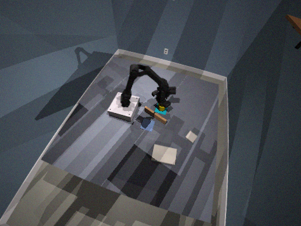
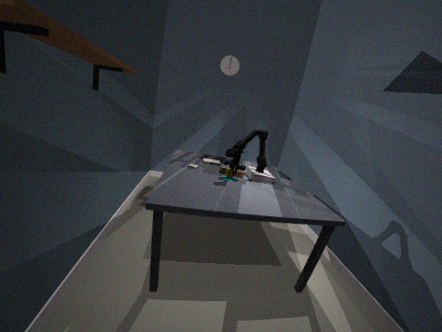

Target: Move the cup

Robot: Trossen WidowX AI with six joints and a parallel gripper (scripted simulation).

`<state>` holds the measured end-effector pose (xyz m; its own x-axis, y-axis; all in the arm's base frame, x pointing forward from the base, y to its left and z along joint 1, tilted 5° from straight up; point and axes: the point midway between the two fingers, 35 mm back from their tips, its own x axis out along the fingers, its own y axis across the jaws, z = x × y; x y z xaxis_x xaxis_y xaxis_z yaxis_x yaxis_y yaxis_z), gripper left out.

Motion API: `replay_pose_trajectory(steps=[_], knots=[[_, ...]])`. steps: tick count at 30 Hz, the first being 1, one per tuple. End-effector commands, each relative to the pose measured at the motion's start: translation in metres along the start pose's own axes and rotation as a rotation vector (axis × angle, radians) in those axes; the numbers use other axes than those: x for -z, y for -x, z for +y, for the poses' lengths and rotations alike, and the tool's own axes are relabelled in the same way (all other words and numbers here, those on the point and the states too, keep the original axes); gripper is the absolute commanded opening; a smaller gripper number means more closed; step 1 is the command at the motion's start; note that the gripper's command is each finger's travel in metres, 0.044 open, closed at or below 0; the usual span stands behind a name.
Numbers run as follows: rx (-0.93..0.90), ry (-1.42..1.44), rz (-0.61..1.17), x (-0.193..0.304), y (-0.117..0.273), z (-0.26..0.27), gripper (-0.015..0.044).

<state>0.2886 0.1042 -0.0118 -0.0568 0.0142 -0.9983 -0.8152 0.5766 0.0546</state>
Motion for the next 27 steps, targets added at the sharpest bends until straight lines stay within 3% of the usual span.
replay_pose_trajectory(steps=[1, 7, 13, 27], knots=[[0.001, 0.000, -0.001, -0.0003, 0.0004, -0.0002, 0.0000], [0.001, 0.000, -0.001, -0.0003, 0.0004, -0.0002, 0.0000], [0.001, 0.000, -0.001, -0.0003, 0.0004, -0.0002, 0.0147], [0.000, -0.001, -0.001, -0.0006, 0.0100, -0.0005, 0.0147]])
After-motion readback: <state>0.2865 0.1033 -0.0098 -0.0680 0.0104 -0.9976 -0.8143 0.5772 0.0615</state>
